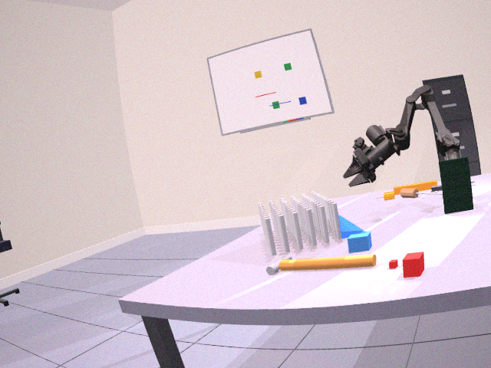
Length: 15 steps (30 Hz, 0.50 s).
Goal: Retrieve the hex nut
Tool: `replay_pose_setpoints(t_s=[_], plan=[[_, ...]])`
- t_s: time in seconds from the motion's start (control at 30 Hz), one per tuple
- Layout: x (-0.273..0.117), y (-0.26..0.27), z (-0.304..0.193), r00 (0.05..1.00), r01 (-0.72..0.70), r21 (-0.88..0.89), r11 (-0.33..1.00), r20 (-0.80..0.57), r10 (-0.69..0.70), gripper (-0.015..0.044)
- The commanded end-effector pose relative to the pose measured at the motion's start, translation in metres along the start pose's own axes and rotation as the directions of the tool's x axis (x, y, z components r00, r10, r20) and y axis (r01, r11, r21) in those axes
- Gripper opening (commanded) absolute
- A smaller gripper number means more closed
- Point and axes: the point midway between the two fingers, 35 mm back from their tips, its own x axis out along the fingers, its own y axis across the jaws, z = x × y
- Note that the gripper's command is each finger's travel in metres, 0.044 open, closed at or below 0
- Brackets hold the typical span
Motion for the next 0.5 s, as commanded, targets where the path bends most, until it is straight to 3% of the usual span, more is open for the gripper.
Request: replay_pose_setpoints(t_s=[0.0,0.1,0.23,0.33,0.47], plan=[[0.000,-0.001,-0.001,1.000,0.005,-0.004,1.000,-0.002,-0.005,0.0440],[0.001,-0.008,0.000,1.000,0.019,-0.039,0.999,-0.014,-0.019,0.0440],[0.005,-0.060,0.004,0.988,0.077,-0.304,0.949,-0.108,-0.115,0.0440],[0.003,-0.100,0.004,0.961,0.046,-0.544,0.837,-0.206,-0.187,0.0440],[-0.011,-0.152,0.002,0.903,-0.100,-0.774,0.625,-0.334,-0.270,0.0440]])
